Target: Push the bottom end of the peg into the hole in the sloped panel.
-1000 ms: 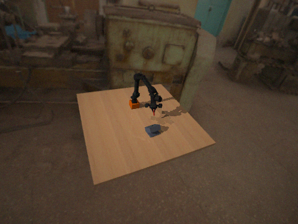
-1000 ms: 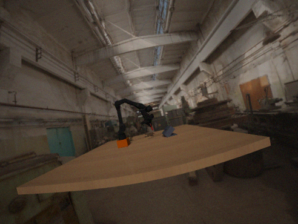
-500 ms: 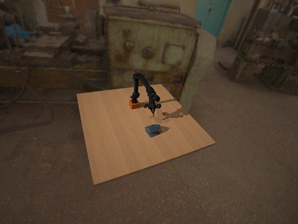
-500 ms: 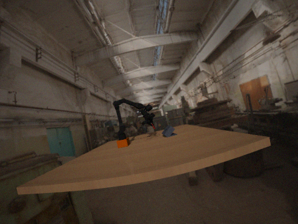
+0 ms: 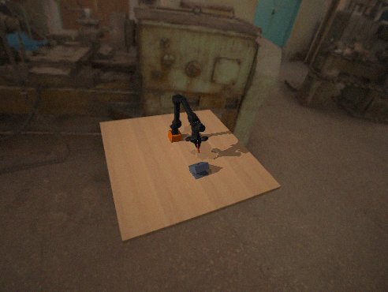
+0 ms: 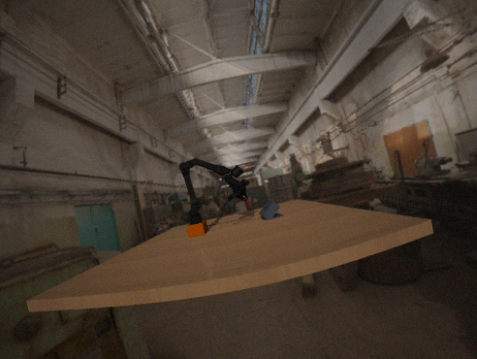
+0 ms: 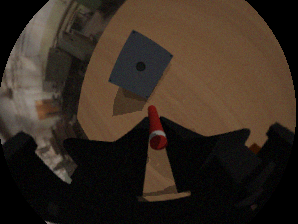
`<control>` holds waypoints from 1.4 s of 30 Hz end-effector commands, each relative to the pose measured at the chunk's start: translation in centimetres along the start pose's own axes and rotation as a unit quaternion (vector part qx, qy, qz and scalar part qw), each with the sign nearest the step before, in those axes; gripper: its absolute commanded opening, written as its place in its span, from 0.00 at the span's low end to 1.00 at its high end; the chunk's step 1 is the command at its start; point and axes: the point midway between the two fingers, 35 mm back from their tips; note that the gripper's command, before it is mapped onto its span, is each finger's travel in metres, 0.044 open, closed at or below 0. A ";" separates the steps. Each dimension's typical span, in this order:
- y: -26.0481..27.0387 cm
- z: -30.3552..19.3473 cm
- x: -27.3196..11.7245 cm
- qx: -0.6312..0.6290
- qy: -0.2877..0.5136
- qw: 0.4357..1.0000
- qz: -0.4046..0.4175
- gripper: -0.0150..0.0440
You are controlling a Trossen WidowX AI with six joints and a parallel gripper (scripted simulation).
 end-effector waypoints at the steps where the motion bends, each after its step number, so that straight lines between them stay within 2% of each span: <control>1: 0.3 0.6 -0.4 0.018 -0.005 1.000 0.017 0.25; 22: 0.7 4.2 -1.2 0.103 -0.040 0.991 0.081 0.25; 42: 1.4 5.1 1.0 0.115 -0.045 0.988 0.091 0.25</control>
Point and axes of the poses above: the point midway between the two fingers, 35 mm back from their tips, its own x axis out along the fingers, its own y axis across the jaws, z = x × y, and after that the axes turned 14 degrees about x, right-handed
